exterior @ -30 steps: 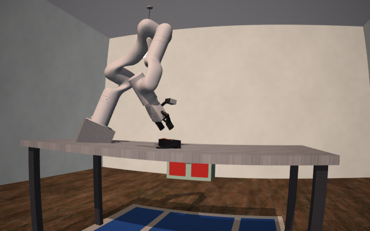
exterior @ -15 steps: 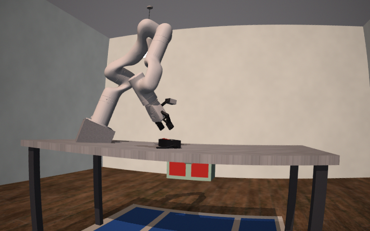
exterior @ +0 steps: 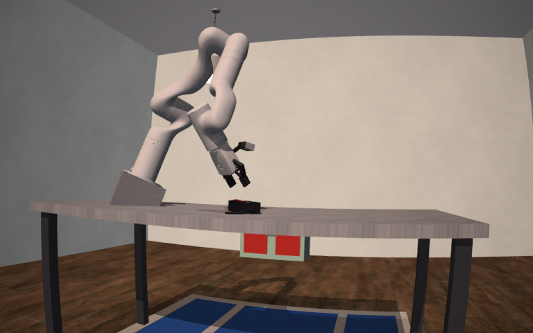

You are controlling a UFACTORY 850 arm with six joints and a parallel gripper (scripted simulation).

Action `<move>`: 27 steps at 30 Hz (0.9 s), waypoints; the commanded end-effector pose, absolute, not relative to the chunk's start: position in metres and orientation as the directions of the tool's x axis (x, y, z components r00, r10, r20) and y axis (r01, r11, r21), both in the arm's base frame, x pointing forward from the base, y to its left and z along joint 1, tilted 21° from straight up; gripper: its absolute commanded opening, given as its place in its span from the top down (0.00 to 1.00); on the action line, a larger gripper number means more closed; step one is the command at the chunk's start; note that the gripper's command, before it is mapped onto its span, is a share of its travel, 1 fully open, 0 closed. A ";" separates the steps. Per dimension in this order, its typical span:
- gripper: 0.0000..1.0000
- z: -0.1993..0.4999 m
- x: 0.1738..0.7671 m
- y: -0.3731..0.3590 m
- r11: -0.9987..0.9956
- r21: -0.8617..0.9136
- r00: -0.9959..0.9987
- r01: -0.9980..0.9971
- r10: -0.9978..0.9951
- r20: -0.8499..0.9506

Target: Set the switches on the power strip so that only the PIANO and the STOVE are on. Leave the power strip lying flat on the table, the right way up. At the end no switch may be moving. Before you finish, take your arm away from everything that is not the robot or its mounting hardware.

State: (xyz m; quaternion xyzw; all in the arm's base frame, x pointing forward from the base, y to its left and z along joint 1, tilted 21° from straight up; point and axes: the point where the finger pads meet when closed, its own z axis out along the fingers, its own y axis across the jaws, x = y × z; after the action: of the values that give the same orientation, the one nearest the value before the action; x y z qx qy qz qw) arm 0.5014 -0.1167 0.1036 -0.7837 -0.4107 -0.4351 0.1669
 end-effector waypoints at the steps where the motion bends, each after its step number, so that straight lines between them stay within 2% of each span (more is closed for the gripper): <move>1: 0.00 0.113 0.489 -0.108 -0.489 0.118 0.250 0.865 0.622 0.742; 7: 0.00 0.129 0.474 -0.112 -0.294 0.165 0.153 0.941 0.808 0.569; 8: 0.00 0.136 0.472 -0.117 -0.229 0.185 0.110 0.956 0.860 0.498; 10: 0.00 0.136 0.472 -0.117 -0.229 0.185 0.110 0.956 0.860 0.498; 13: 0.00 0.152 0.473 -0.130 -0.118 0.224 0.029 0.967 0.931 0.363; 18: 0.00 0.168 0.478 -0.141 -0.032 0.258 -0.035 0.966 0.968 0.249; 27: 0.00 0.169 0.478 -0.142 -0.024 0.262 -0.041 0.965 0.970 0.238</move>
State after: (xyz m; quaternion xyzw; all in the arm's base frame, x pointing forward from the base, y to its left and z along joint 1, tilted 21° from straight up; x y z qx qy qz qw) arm 0.4777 -0.1418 0.1682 -0.6928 -0.6985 -0.1792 -0.0067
